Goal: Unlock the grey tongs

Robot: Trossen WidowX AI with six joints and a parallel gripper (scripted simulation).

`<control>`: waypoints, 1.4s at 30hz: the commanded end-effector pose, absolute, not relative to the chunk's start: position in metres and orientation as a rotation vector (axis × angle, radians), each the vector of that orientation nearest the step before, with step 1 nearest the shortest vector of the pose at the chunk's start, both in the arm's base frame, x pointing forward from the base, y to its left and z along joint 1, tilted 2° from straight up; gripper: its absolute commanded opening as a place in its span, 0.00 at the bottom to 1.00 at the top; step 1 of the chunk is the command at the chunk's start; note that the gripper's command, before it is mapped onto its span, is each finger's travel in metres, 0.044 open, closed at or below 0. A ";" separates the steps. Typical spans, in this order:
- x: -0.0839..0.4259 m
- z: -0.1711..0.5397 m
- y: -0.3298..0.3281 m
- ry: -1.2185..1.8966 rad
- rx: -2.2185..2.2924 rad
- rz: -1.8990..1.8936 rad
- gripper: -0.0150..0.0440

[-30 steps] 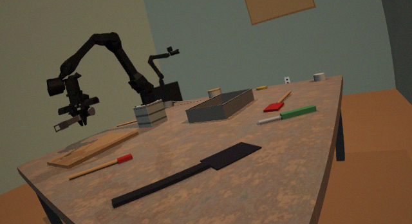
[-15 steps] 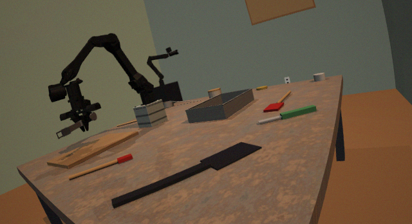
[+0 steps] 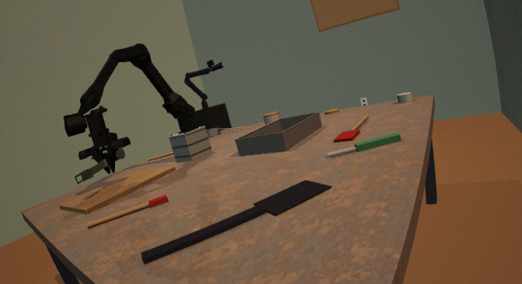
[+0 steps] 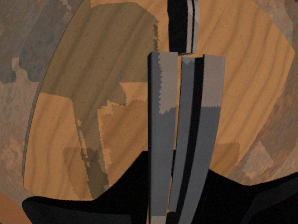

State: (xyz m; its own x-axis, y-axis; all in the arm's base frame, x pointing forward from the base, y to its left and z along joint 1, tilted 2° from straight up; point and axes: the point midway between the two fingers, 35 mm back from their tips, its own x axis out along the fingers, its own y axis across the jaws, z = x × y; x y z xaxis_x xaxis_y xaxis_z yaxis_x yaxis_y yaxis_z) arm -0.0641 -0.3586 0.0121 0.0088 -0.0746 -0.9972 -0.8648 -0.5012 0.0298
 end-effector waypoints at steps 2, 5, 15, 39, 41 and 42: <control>-0.064 0.004 -0.358 0.977 -1.642 1.562 0.00; -0.064 0.000 -0.358 0.977 -1.642 1.562 0.00; -0.063 -0.005 -0.357 0.974 -1.641 1.560 0.13; -0.063 -0.001 -0.355 0.972 -1.649 1.566 1.00; -0.062 0.007 -0.348 0.972 -1.648 1.566 1.00; -0.061 0.014 -0.343 0.972 -1.648 1.566 1.00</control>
State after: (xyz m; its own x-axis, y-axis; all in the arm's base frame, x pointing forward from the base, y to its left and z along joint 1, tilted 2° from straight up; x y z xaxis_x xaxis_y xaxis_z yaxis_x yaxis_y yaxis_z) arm -0.0622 -0.3523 0.0027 0.0099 -0.0755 -0.9971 -0.8642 -0.5023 0.0295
